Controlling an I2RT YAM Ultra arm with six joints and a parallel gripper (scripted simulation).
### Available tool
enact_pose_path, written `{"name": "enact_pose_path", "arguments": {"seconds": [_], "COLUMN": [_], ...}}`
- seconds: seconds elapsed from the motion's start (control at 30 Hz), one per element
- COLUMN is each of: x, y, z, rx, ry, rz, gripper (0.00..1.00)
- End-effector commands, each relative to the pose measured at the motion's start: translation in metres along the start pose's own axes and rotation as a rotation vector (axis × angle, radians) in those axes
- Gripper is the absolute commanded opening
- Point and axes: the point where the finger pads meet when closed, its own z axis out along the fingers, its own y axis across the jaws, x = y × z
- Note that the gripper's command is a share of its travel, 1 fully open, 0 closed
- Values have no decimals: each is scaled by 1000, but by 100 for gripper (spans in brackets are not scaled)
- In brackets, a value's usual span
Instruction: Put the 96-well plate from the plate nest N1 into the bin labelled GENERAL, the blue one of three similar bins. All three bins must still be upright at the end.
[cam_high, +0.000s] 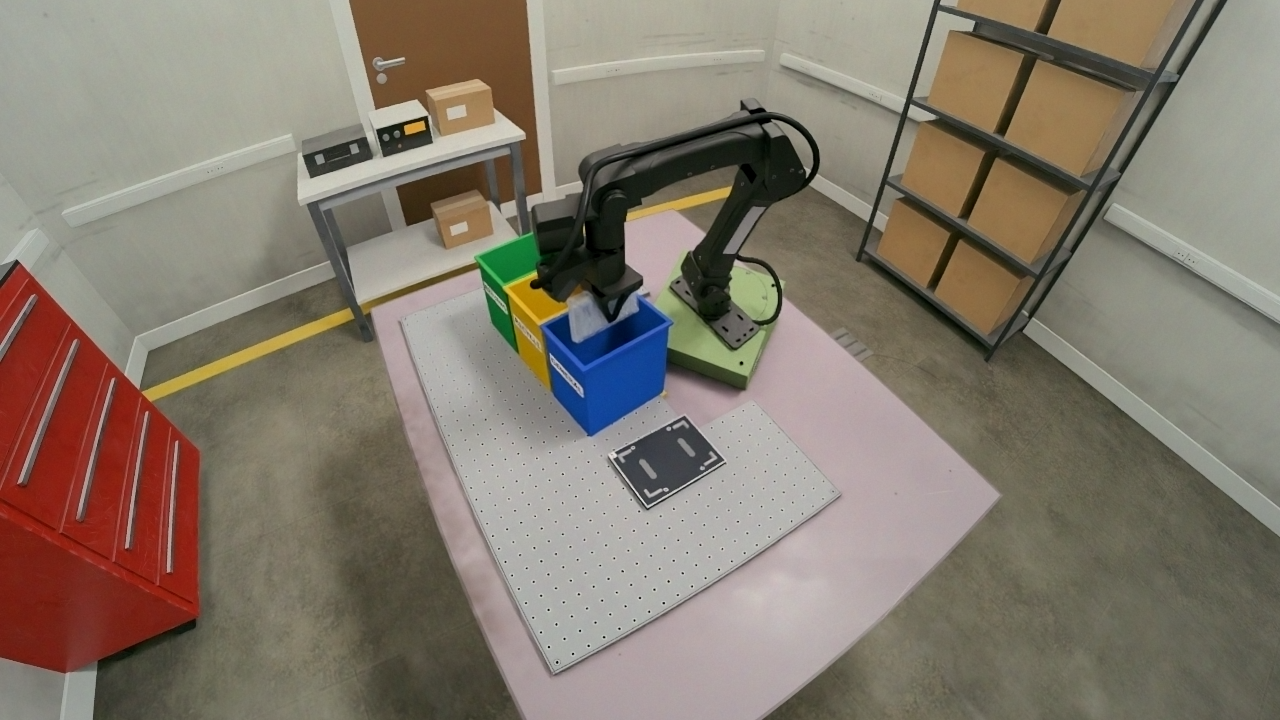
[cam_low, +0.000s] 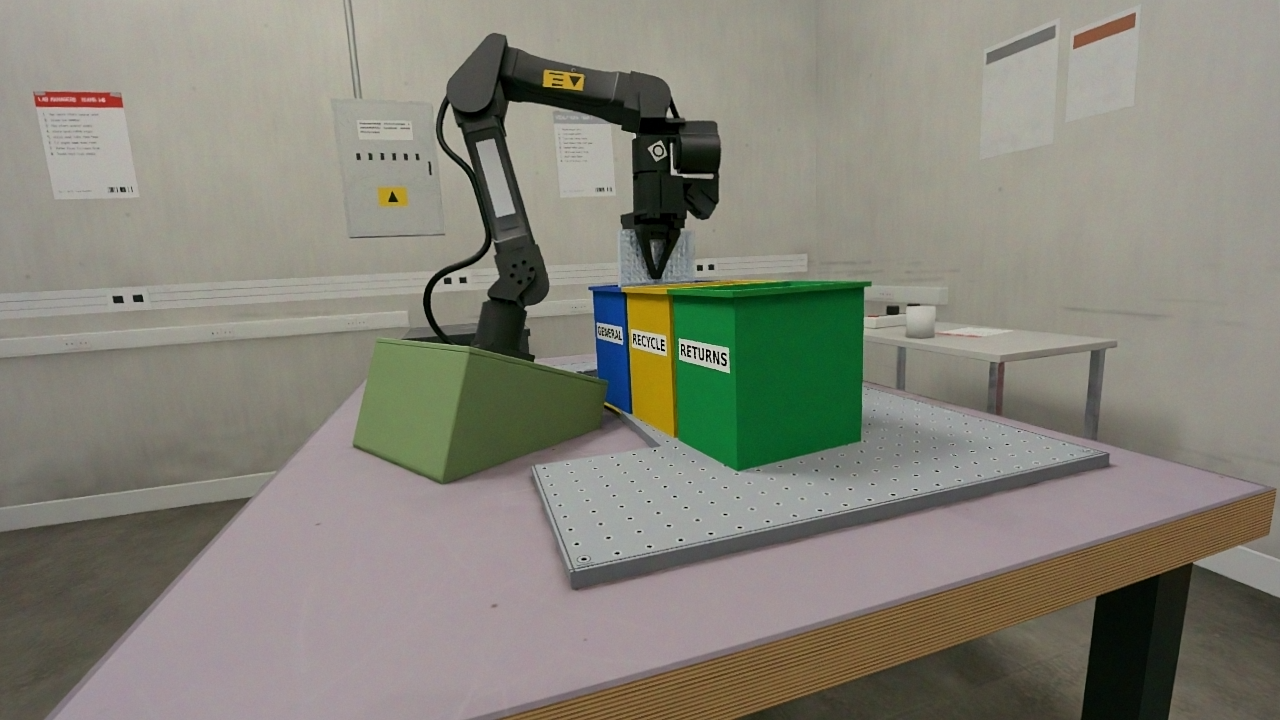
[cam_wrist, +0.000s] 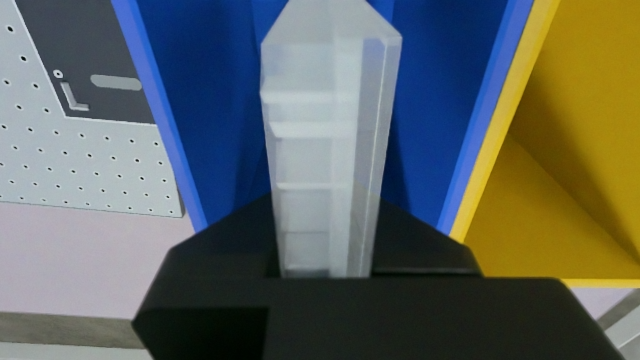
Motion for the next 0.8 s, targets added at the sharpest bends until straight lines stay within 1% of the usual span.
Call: {"name": "enact_pose_path", "arguments": {"seconds": [0.0,0.03,0.2,0.27,0.47,0.6,0.67,0.77], "x": [-14,-14,-9,-9,-3,-8,-11,-8], "y": [-1,-2,-2,-2,-1,-1,-2,-2], "z": [-10,-10,-1,-1,6,5,5,10], "rx": [21,23,12,12,14,22,21,15], "ry": [-58,-58,-27,-27,-32,-57,-51,-32], "rz": [-12,-9,-3,-3,-3,-10,-8,-2], "gripper": [0,0,0,0,0,0,0,0]}}
